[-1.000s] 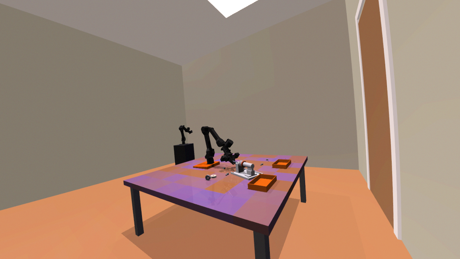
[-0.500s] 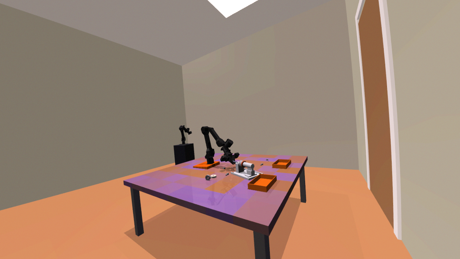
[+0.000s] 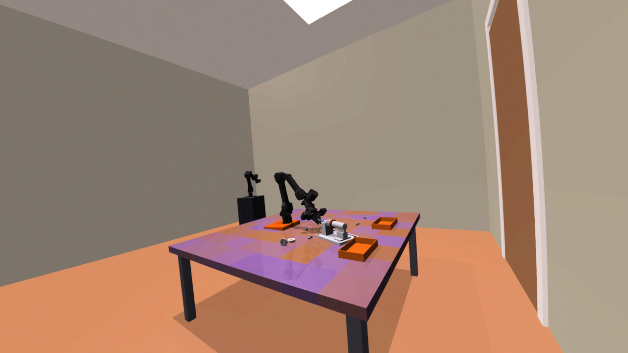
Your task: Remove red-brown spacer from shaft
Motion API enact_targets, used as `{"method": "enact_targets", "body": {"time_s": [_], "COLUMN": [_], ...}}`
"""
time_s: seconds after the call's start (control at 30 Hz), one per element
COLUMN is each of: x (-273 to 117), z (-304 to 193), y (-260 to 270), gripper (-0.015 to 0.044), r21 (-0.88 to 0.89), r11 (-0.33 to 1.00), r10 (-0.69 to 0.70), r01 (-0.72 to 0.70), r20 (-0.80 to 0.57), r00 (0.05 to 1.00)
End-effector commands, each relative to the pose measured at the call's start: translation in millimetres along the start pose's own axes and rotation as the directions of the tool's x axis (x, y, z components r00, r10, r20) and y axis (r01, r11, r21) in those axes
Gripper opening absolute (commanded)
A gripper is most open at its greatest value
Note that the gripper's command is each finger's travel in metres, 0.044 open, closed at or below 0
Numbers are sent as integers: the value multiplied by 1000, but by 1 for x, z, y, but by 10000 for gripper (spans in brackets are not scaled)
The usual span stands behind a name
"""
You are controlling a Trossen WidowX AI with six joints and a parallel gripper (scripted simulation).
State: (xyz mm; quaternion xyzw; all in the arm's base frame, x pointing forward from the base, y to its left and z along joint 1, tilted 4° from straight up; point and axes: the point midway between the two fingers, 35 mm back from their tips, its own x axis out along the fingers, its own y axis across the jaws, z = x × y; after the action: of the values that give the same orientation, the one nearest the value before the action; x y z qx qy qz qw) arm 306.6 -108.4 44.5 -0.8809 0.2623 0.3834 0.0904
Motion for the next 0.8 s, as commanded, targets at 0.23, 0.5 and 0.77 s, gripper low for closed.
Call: {"method": "enact_targets", "body": {"time_s": [0.23, 0.5, 0.77], "x": [-1, -2, -2], "z": [1, 2, 2], "y": [0, 0, 0], "gripper": [0, 0, 0], "r21": [3, 3, 3], "r11": [1000, 1000, 1000], "r10": [1, 1, 1], "r01": [-1, -1, -1], "r20": [0, 0, 0], "r00": [1000, 1000, 1000]}}
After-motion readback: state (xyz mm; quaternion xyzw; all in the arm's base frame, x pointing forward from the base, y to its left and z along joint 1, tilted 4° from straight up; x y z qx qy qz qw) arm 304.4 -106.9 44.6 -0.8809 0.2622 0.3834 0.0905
